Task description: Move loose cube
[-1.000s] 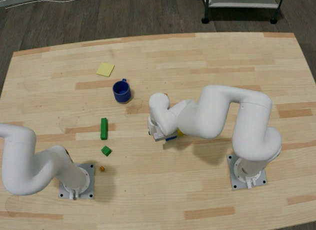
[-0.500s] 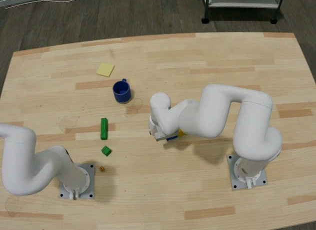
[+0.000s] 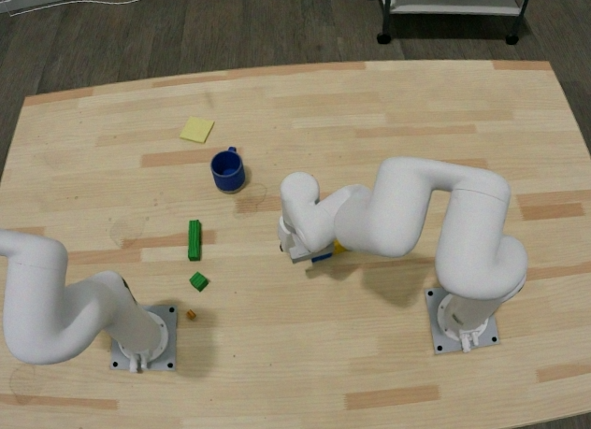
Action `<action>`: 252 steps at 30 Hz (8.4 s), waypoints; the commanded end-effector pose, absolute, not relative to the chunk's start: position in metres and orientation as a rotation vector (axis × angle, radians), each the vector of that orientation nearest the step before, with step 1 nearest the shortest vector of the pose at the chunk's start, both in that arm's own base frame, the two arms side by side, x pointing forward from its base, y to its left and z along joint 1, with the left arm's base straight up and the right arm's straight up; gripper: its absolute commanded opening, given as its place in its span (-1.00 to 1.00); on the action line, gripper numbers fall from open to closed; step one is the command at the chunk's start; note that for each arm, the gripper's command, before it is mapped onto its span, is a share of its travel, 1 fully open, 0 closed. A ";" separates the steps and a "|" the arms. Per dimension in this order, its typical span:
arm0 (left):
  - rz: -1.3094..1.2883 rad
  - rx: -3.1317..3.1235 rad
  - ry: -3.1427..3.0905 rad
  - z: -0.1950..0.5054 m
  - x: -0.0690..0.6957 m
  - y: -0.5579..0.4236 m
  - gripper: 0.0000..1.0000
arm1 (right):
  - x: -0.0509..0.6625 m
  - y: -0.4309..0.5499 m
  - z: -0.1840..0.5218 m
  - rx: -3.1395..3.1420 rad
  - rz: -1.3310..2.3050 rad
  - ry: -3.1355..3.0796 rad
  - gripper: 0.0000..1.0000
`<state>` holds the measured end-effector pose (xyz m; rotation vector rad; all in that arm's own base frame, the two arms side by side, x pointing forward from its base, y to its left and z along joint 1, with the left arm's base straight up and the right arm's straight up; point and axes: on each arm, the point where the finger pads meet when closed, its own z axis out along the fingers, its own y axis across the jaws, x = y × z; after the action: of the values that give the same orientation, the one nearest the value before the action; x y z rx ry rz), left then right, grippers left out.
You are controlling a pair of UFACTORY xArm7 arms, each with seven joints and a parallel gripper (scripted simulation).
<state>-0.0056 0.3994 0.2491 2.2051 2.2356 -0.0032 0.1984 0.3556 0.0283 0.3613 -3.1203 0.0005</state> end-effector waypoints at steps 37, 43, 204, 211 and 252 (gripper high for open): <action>0.000 2.206 2.237 0.250 -0.005 0.400 1.00 | 0.197 0.366 0.043 0.361 -0.003 -3.122 -1.00; 0.000 2.206 2.237 0.250 -0.005 0.400 1.00 | 0.197 0.366 0.054 0.361 -0.003 -3.122 -1.00; 0.000 2.206 2.237 0.250 -0.005 0.400 1.00 | 0.153 0.280 0.029 0.361 -0.002 -3.121 -0.04; 0.000 2.206 2.237 0.250 -0.005 0.400 1.00 | 0.153 0.280 0.029 0.361 -0.002 -3.121 -0.04; 0.000 2.206 2.237 0.250 -0.005 0.400 1.00 | 0.161 0.282 0.029 0.362 -0.002 -3.121 -0.04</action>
<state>-0.0056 0.3994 0.2491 2.2051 2.2356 -0.0032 0.1596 0.2813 0.0285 0.3617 -3.1204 -0.0001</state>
